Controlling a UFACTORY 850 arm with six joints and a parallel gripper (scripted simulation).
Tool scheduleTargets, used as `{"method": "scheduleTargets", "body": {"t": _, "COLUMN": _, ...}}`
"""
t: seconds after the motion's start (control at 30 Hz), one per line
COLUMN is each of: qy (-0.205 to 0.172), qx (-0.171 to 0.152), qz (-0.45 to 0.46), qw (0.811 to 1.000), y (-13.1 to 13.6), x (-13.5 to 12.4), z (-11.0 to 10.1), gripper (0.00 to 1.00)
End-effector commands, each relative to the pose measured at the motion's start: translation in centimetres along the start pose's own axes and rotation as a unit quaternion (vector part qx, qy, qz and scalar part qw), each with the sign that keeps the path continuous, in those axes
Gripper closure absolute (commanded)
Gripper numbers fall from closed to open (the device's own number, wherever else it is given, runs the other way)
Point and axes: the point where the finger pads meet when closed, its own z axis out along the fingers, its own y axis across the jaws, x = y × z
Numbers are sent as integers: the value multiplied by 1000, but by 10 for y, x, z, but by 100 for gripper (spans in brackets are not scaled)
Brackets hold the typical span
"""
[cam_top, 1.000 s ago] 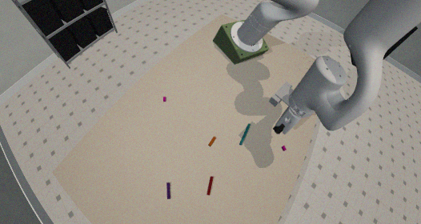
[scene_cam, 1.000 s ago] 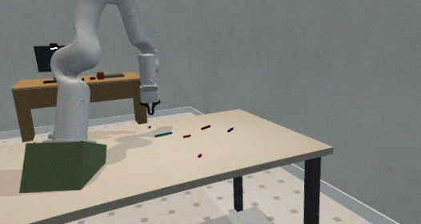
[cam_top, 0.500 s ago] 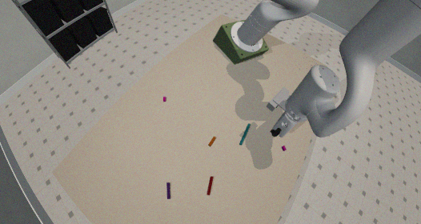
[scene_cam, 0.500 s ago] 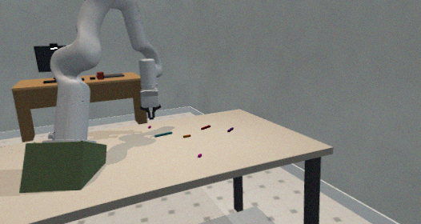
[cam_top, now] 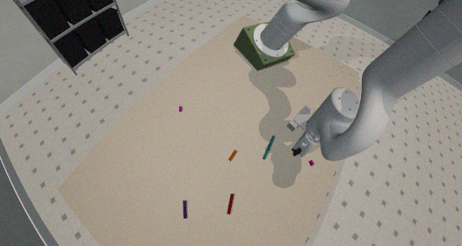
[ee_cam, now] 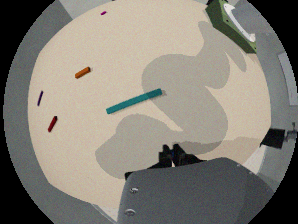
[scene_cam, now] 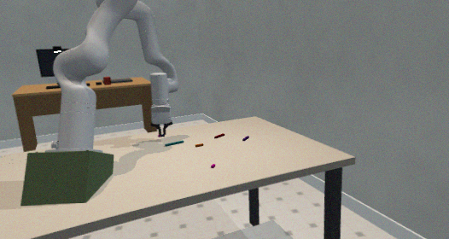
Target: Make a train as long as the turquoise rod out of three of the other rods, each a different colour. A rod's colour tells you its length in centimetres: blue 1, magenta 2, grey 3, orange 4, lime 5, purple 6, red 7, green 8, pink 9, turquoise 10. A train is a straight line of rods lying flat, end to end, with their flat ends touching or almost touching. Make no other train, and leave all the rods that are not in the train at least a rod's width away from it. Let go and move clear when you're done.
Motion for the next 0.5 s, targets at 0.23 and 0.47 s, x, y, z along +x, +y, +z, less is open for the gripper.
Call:
{"method": "scheduleTargets", "body": {"t": 0.23, "qy": -12, "qx": 10, "qz": -1, "qw": 1000, "y": -1, "x": -1, "z": 9, "gripper": 96}}
{"method": "scheduleTargets", "body": {"t": 0.47, "qy": -12, "qx": 10, "qz": -1, "qw": 1000, "y": -1, "x": -1, "z": 9, "gripper": 96}}
